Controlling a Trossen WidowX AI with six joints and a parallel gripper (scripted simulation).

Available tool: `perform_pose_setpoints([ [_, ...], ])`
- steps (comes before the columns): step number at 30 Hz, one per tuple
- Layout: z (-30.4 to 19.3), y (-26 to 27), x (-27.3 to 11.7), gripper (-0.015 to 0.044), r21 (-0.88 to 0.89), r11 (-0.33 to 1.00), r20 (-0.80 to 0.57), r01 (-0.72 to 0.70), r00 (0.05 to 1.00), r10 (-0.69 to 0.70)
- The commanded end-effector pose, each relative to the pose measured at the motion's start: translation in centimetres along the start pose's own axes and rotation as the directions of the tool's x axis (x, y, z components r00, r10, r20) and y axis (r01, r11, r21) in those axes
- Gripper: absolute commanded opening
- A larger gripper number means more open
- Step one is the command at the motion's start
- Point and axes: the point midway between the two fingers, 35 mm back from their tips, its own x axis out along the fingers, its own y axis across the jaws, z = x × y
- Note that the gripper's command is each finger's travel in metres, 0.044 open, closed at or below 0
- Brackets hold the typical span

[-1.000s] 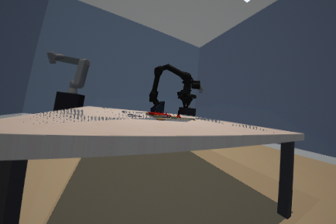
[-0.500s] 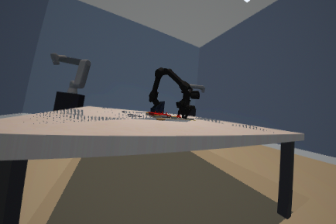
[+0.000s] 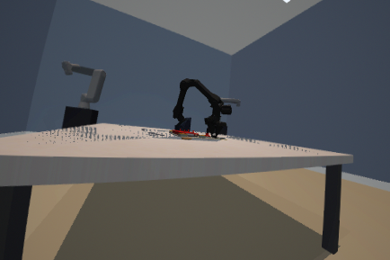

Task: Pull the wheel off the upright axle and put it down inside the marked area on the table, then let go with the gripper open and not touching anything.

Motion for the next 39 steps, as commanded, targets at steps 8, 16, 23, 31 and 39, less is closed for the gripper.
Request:
perform_pose_setpoints([
  [8, -0.2, 0.0, -5.7, 0.0300, 0.002, 1.000, -0.006, -0.011, 1.000, 0.011],
  [16, 1.6, -4.7, -8.4, 0.0440, -0.004, 1.000, -0.008, -0.012, 1.000, 0.012],
  [23, 3.3, -8.2, -10.1, 0.0440, -0.002, 1.000, -0.005, -0.006, 1.000, 0.006],
  [31, 3.3, -8.2, -10.1, 0.0440, -0.002, 1.000, -0.005, -0.006, 1.000, 0.006],
  [39, 3.3, -8.2, -10.1, 0.0440, -0.002, 1.000, -0.005, -0.006, 1.000, 0.006],
])
